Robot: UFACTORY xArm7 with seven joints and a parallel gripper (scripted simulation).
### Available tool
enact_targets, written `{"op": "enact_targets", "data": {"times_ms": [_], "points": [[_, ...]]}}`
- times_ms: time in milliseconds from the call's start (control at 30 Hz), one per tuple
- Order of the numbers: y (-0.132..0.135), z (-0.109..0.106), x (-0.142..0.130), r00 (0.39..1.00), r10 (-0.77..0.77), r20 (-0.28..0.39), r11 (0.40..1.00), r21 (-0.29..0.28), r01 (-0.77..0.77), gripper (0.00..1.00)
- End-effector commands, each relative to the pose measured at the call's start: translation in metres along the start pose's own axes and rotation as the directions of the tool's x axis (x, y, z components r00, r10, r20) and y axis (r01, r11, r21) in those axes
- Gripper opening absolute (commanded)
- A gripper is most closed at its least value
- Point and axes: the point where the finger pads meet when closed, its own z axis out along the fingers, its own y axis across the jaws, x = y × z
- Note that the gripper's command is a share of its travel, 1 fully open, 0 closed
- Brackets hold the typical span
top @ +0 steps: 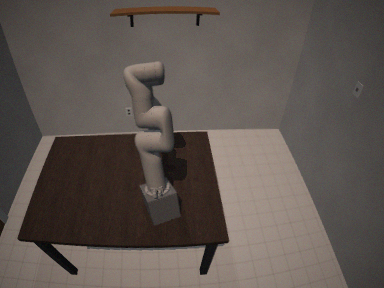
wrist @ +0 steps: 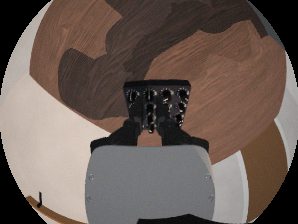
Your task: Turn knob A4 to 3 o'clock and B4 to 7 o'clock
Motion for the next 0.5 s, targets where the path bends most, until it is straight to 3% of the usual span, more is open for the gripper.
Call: {"op": "enact_targets", "data": {"times_ms": [0, 467], "points": [[-0.001, 0.0028, -0.0006, 1.0, 0.0, 0.002, 1.0, 0.002, 0.0, 0.19], [-0.001, 0.0056, -0.0005, 1.0, 0.0, 0.002, 1.0, 0.002, 0.0, 0.19]]}}
